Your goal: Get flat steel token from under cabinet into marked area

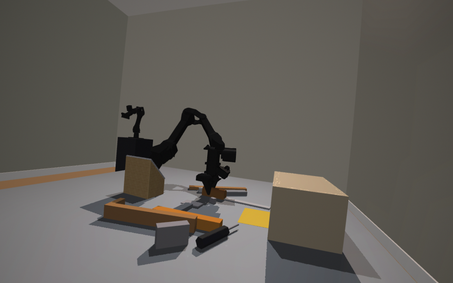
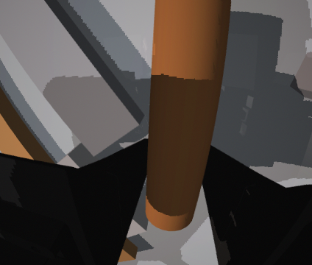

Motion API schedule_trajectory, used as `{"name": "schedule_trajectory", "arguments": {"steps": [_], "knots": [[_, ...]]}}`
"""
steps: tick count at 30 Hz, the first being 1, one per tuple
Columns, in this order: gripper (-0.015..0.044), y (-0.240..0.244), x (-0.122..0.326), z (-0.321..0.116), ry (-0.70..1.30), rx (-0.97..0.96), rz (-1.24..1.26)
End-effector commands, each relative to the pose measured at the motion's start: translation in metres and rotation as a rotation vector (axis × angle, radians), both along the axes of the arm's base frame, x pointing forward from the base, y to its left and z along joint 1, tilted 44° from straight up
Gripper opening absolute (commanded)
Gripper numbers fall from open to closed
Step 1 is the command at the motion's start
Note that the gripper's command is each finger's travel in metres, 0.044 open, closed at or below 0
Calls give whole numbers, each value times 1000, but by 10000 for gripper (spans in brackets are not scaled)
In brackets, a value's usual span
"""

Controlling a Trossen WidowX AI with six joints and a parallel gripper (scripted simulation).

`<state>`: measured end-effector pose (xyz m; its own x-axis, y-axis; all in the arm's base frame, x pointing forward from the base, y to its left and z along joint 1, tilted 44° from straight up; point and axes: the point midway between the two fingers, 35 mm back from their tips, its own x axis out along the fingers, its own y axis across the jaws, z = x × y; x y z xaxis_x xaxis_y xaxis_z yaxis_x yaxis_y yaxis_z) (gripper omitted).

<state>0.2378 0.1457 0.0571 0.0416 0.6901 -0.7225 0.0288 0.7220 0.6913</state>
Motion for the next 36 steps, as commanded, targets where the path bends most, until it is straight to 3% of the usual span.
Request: {"name": "schedule_trajectory", "arguments": {"steps": [1, 36], "knots": [[0, 0, 6, 1, -5, 3, 6], [0, -2, 48, 2, -8, 2, 7]]}}
